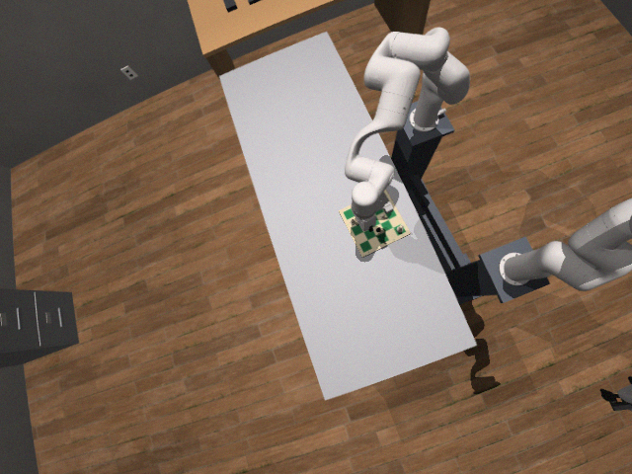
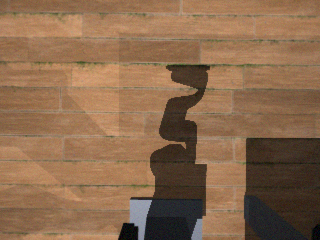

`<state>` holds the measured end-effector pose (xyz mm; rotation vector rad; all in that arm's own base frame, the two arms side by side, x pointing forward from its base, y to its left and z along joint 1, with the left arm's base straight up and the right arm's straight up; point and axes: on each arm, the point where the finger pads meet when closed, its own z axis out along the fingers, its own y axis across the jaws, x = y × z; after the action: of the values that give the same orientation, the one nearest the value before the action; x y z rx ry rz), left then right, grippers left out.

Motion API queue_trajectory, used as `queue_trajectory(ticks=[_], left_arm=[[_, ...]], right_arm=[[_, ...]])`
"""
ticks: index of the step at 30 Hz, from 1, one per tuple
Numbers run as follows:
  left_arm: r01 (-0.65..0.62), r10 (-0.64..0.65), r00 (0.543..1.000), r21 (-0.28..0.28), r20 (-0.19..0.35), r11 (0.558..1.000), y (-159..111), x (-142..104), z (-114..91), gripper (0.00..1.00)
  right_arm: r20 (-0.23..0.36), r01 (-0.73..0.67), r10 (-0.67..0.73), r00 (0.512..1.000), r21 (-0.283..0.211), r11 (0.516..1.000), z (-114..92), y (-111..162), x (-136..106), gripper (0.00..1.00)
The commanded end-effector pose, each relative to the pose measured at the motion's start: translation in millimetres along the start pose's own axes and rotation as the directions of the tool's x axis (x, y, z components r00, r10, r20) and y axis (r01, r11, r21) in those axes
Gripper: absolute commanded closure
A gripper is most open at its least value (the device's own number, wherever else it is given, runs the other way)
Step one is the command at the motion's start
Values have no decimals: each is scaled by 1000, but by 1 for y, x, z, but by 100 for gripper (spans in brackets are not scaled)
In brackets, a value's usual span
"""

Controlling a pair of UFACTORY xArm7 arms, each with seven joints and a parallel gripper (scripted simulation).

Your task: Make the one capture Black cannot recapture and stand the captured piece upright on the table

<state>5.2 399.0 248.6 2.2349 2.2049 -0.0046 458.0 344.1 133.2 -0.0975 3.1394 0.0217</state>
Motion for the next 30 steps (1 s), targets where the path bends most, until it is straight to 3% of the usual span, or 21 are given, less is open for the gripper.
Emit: queue_trajectory(ticks=[1,8,30], left_arm=[[0,0,1000,-1,-4,1000,0,1,-1,0],[0,0,1000,-1,-4,1000,0,1,-1,0],[0,0,1000,-1,-4,1000,0,1,-1,0]], right_arm=[[0,-48,48,999,1,999,0,-16,-39,100],[5,-112,112,994,11,994,5,-49,-83,100],[4,-113,113,994,12,993,12,-49,-84,100]])
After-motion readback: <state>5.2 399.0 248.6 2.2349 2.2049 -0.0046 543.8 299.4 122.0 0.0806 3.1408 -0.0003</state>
